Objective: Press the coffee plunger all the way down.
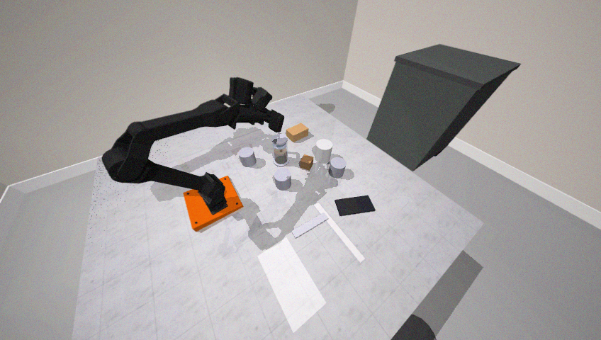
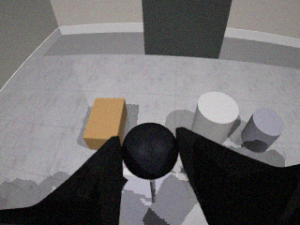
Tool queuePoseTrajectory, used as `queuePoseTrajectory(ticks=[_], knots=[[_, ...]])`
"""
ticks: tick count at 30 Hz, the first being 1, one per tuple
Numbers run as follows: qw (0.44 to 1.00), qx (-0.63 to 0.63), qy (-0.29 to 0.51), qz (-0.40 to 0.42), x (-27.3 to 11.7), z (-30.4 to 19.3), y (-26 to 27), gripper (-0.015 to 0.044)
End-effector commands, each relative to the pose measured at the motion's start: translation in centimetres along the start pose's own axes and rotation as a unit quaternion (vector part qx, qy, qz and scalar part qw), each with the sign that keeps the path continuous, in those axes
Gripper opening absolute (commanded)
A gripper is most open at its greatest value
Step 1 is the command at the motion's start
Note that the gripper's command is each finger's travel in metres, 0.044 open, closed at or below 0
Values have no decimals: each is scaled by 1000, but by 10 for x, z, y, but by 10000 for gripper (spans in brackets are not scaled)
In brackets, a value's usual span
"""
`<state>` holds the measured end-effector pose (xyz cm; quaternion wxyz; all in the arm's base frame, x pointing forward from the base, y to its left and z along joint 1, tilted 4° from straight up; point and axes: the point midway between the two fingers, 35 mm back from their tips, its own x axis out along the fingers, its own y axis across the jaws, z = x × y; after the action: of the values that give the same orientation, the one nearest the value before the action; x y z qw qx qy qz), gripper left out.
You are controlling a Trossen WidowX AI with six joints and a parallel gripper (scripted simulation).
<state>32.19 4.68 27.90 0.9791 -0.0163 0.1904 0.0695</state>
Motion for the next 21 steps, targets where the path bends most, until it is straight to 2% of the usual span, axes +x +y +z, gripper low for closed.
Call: queuePoseTrajectory(ticks=[1, 21], knots=[[1000, 1, 25, -1, 9, -22, 0, 128], [1000, 1, 25, -1, 28, -49, 0, 128]])
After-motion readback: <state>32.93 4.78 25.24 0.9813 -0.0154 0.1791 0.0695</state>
